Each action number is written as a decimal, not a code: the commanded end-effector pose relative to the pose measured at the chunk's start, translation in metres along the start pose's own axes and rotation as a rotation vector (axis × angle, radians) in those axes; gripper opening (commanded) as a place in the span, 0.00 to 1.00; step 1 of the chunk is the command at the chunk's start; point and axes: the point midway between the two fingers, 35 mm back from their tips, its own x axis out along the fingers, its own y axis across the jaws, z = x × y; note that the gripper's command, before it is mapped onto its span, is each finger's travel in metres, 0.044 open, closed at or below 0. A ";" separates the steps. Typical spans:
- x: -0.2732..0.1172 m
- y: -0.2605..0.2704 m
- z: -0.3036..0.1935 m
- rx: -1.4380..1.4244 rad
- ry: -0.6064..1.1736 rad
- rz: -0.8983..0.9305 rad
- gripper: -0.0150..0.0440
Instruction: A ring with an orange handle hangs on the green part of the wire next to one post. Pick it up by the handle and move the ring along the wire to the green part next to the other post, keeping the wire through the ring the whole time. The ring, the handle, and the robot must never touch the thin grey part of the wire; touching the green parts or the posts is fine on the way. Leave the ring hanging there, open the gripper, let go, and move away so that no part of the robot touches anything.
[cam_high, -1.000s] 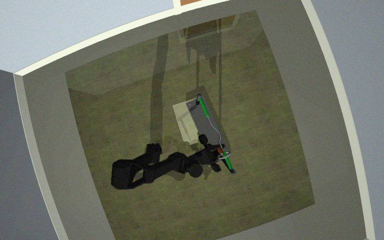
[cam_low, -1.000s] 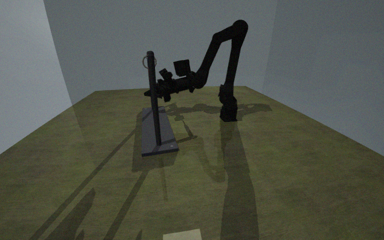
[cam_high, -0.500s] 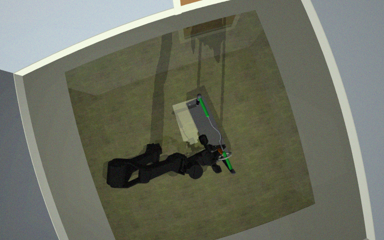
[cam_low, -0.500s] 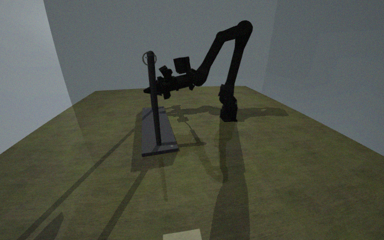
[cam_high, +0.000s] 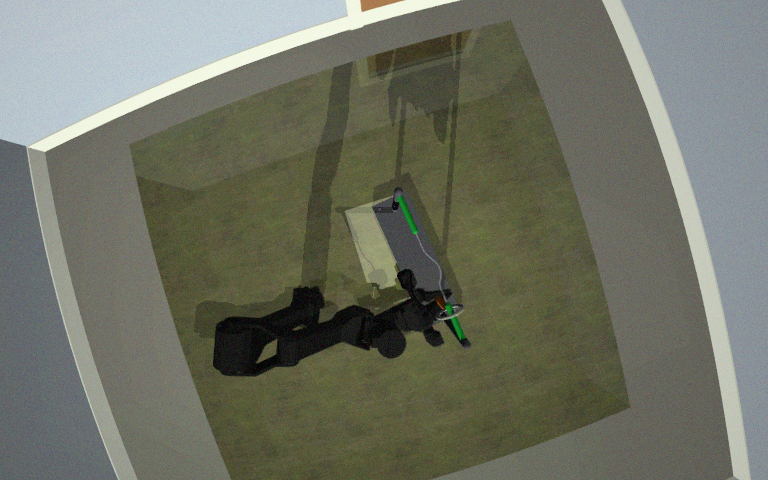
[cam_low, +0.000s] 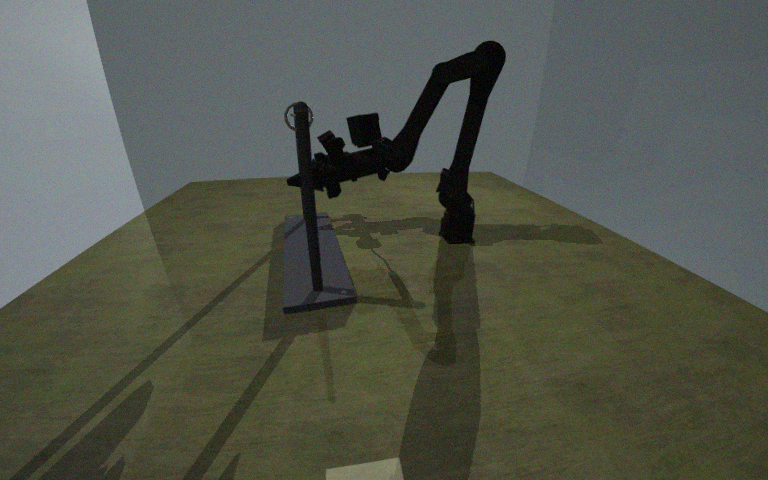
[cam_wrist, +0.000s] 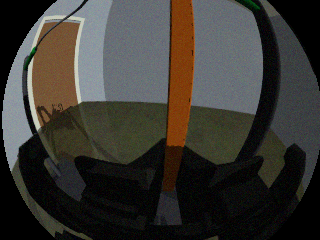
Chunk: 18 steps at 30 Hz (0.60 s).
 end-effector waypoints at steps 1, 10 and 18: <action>0.001 0.000 0.003 -0.009 -0.006 0.005 0.00; 0.001 0.007 0.003 -0.008 -0.005 0.008 0.00; 0.001 0.015 0.003 -0.006 -0.004 0.011 0.00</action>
